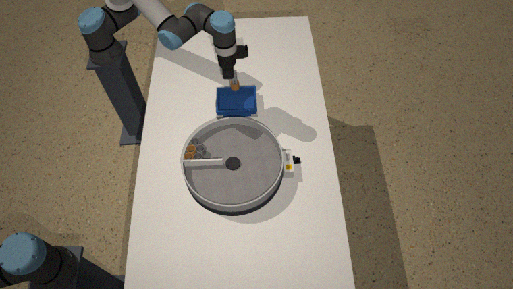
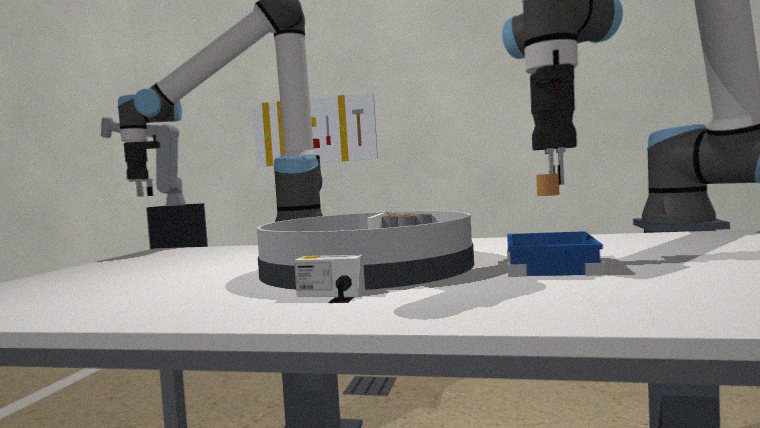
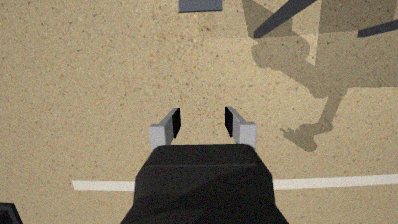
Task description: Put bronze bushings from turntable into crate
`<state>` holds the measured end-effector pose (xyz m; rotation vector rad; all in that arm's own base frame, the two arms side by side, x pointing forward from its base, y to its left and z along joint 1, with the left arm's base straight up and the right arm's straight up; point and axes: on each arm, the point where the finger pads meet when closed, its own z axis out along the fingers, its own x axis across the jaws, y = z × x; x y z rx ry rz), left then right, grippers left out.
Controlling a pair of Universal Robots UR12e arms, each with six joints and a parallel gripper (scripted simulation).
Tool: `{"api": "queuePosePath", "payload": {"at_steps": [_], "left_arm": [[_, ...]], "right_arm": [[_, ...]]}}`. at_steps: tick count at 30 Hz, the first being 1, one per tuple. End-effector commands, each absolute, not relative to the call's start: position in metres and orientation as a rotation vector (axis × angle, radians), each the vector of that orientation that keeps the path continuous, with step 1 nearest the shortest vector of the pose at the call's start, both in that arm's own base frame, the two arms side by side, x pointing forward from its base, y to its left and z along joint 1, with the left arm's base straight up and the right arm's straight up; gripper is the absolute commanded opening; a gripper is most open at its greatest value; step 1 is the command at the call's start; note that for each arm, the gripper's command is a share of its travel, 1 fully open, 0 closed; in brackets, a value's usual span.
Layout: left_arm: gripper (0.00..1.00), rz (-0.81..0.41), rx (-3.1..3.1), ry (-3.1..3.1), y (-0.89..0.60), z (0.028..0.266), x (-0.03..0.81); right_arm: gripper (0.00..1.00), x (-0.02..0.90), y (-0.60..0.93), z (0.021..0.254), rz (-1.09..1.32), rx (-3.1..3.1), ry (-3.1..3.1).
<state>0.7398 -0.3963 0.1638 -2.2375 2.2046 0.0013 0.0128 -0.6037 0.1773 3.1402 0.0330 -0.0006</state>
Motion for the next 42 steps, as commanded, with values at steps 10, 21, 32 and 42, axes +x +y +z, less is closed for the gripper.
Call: {"api": "queuePosePath", "payload": {"at_steps": [10,21,32,42], "left_arm": [[0.00,-0.003,-2.235,2.208,-0.398,0.165,0.739],[0.00,-0.003,-2.235,2.208,-0.398,0.165,0.739],[0.00,-0.003,-2.235,2.208,-0.398,0.164,0.739],[0.00,0.004,-2.235,2.208,-0.396,0.122,0.739]], "right_arm": [[1.00,0.013,-0.604,0.177,0.000,3.141,0.035],[1.00,0.013,-0.604,0.177,0.000,3.141,0.035],[1.00,0.013,-0.604,0.177,0.000,3.141,0.035],[1.00,0.013,-0.604,0.177,0.000,3.141,0.035]]}}
